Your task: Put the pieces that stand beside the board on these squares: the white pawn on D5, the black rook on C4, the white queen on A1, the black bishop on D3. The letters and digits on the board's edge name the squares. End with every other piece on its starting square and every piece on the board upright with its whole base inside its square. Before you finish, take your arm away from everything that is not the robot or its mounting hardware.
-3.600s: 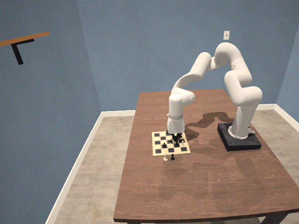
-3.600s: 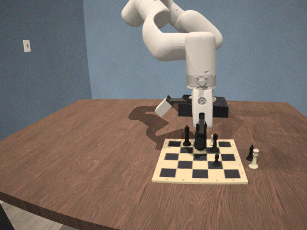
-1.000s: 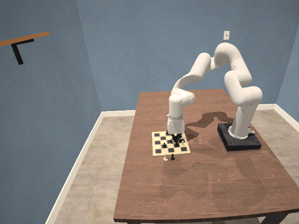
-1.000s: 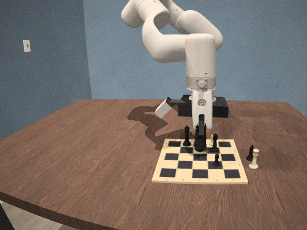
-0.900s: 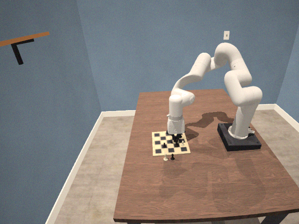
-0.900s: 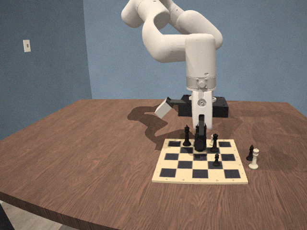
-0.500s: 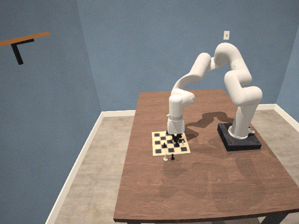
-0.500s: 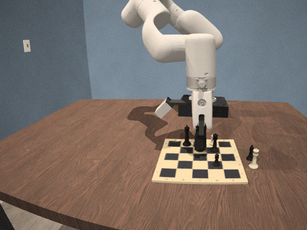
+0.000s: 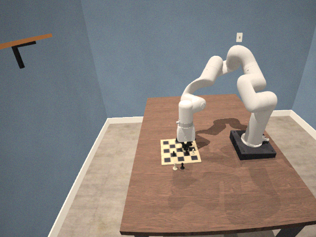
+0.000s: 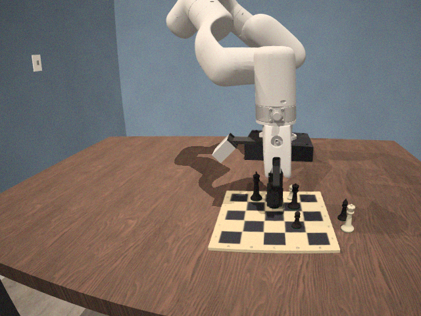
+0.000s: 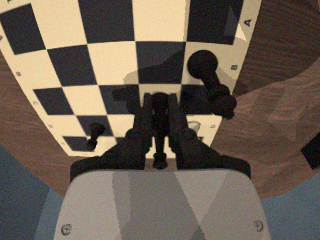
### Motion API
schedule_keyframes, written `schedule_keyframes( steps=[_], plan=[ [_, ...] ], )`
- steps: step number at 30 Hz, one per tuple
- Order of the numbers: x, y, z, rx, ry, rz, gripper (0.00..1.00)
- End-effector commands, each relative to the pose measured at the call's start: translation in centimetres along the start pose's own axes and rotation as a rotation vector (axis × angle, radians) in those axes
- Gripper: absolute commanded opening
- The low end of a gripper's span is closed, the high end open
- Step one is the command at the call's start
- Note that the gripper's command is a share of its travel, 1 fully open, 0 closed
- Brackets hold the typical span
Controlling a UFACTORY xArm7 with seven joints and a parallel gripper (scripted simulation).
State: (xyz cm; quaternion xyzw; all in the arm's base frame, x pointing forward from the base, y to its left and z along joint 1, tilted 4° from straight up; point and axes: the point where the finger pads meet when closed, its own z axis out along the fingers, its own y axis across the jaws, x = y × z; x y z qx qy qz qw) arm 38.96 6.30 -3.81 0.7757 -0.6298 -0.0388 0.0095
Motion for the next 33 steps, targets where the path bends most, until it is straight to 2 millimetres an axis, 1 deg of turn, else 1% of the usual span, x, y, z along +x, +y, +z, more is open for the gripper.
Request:
schedule_keyframes(
  steps=[1,7,8,10,11,13,14,16,17,19,20,33],
  plan=[
    [-0.01,-0.13,-0.12,0.003,0.001,0.0,0.0],
    [-0.01,-0.13,-0.12,0.003,0.001,0.0,0.0],
    [-0.01,-0.13,-0.12,0.003,0.001,0.0,0.07],
    [-0.01,-0.13,-0.12,0.003,0.001,0.0,0.07],
    [-0.01,-0.13,-0.12,0.003,0.001,0.0,0.15],
    [-0.01,-0.13,-0.12,0.003,0.001,0.0,0.15],
    [-0.01,-0.13,-0.12,0.003,0.001,0.0,0.22],
    [-0.01,-0.13,-0.12,0.003,0.001,0.0,0.22],
    [-0.01,-0.13,-0.12,0.003,0.001,0.0,0.3],
    [-0.01,-0.13,-0.12,0.003,0.001,0.0,0.3],
    [-0.01,-0.13,-0.12,0.003,0.001,0.0,0.37],
    [-0.01,-0.13,-0.2,0.003,0.001,0.0,0.37]
  ],
)
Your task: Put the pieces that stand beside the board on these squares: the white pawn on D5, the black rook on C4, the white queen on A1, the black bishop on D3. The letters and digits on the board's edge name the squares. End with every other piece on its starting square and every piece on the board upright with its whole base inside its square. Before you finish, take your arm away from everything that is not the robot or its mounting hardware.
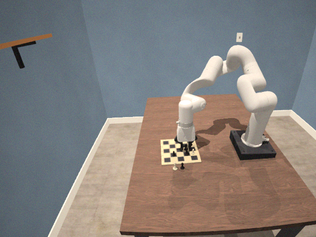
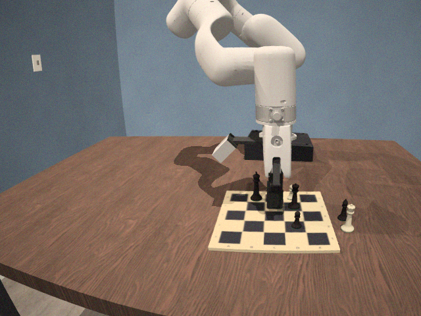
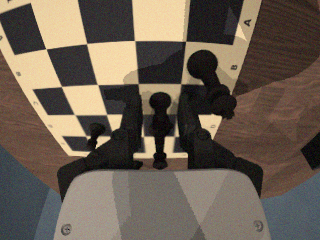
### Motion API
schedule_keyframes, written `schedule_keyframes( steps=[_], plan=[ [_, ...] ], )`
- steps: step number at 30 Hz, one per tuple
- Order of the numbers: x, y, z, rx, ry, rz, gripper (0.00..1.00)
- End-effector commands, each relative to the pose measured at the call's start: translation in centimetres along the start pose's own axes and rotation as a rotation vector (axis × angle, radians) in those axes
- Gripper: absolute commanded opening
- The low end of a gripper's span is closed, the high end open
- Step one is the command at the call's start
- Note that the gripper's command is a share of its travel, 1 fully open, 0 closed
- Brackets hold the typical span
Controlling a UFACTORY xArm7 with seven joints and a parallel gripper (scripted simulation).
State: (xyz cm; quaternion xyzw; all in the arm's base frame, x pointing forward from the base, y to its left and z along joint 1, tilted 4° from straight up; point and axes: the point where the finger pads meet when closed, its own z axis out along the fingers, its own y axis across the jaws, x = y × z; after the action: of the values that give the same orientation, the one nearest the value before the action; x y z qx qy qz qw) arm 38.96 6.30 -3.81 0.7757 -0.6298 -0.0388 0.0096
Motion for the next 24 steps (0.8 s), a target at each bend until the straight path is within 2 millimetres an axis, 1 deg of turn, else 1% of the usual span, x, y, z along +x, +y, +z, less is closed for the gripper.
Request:
schedule_keyframes(
  steps=[1,6,8,19,22,24],
  plan=[
    [0.0,-0.1,-0.3,0.003,0.001,0.0,0.37],
    [0.0,-0.1,-1.6,0.003,0.001,0.0,0.37],
    [0.0,-0.1,-1.6,0.003,0.001,0.0,0.37],
    [0.0,-0.1,-7.2,0.003,0.001,0.0,0.37],
    [0.0,-0.1,-8.3,0.003,0.001,0.0,0.37],
    [0.0,-0.1,-8.6,0.003,0.001,0.0,0.37]
  ],
)
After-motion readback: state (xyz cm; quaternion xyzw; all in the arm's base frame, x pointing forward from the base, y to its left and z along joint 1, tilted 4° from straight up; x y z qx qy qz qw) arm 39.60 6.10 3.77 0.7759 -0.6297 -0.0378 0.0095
